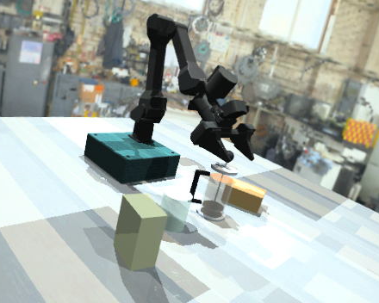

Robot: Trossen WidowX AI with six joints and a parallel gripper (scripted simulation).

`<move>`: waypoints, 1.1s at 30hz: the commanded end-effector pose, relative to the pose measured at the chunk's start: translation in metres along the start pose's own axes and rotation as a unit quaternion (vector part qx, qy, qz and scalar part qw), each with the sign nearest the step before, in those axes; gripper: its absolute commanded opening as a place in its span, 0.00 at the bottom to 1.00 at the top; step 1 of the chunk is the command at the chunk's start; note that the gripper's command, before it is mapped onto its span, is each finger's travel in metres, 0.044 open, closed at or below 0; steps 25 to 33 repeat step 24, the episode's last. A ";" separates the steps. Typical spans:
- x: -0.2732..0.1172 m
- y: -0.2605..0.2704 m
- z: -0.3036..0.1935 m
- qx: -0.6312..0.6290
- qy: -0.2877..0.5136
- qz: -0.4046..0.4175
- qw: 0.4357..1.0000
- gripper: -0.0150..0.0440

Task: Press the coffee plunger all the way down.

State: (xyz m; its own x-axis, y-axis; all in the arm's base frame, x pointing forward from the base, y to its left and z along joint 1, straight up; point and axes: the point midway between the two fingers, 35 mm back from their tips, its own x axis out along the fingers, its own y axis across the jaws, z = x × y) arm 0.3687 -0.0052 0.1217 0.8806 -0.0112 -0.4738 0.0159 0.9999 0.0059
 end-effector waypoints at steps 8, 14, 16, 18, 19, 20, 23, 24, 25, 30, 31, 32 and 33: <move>-0.068 -0.001 0.050 -0.002 0.004 -0.001 1.000 1.00; -0.066 -0.001 0.047 -0.002 0.004 -0.001 1.000 1.00; -0.066 -0.001 0.047 -0.002 0.004 -0.001 1.000 1.00; -0.066 -0.001 0.047 -0.002 0.004 -0.001 1.000 1.00; -0.066 -0.001 0.047 -0.002 0.004 -0.001 1.000 1.00; -0.066 -0.001 0.047 -0.002 0.004 -0.001 1.000 1.00; -0.066 -0.001 0.047 -0.002 0.004 -0.001 1.000 1.00; -0.066 -0.001 0.047 -0.002 0.004 -0.001 1.000 1.00; -0.066 -0.001 0.047 -0.002 0.004 -0.001 1.000 1.00; -0.066 -0.001 0.047 -0.002 0.004 -0.001 1.000 1.00; -0.066 -0.001 0.047 -0.002 0.004 -0.001 1.000 1.00; -0.066 -0.001 0.047 -0.002 0.004 -0.001 1.000 1.00; -0.066 -0.001 0.047 -0.002 0.004 -0.001 1.000 1.00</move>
